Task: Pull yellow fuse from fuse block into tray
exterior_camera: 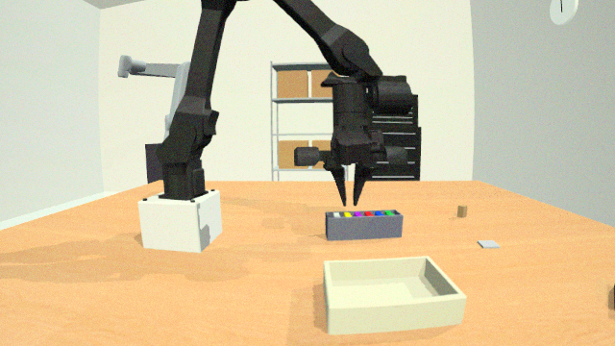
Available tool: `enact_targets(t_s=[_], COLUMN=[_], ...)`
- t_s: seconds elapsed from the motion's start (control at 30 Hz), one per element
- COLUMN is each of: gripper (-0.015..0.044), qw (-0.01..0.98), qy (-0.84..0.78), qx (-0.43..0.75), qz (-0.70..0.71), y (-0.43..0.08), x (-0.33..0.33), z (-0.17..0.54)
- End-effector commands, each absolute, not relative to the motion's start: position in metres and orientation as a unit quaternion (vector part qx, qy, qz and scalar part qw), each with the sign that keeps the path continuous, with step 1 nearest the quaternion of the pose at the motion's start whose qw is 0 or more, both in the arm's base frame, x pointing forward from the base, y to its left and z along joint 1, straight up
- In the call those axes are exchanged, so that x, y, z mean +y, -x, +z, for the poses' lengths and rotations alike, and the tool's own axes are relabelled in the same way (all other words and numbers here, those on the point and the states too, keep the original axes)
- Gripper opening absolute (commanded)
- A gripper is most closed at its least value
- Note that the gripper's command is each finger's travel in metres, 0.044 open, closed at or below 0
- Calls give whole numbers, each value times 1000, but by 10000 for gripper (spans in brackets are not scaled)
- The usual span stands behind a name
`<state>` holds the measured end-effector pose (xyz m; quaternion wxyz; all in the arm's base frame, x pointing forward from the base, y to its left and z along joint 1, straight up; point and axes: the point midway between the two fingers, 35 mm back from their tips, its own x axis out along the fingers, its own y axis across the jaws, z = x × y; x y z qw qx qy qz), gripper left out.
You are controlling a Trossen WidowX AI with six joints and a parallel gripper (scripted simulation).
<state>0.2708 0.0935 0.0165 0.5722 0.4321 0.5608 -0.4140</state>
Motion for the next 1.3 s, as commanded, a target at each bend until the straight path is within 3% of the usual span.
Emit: enact_targets(t_s=[0.0,1.27], gripper=[70,70], qw=[571,571], qy=[-431,-431], qx=[560,560], qz=[-418,-418], y=[-269,-269], x=[92,93], z=[11,-5])
